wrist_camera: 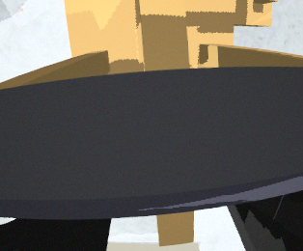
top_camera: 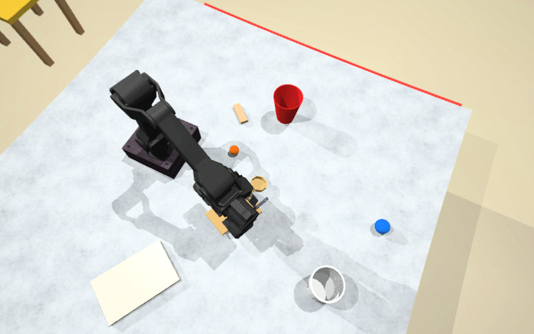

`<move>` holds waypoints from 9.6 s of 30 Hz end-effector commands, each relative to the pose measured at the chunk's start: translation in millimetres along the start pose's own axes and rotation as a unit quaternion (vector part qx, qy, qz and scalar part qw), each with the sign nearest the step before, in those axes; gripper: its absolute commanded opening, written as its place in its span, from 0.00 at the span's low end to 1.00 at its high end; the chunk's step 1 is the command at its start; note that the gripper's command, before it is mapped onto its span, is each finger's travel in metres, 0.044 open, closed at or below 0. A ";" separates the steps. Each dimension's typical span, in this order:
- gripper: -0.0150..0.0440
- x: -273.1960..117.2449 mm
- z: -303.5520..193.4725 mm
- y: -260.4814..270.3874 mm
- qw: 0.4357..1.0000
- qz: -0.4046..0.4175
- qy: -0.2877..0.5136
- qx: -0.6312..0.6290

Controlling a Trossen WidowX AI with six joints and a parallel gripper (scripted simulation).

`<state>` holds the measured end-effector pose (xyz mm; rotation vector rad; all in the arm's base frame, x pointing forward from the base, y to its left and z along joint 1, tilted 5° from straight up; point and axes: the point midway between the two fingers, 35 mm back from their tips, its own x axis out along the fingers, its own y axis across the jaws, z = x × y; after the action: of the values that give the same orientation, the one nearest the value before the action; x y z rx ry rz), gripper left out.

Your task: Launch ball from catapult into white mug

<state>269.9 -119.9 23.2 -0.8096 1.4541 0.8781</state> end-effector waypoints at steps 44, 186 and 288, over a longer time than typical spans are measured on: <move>0.70 40.5 0.3 -4.0 1.000 -0.004 0.000 -0.003; 1.00 25.1 -0.6 -3.4 0.003 0.002 -0.008 1.000; 0.25 42.0 9.7 -26.8 0.423 -0.001 -0.009 0.906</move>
<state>294.3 -124.0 -18.1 0.9124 1.4116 -0.9555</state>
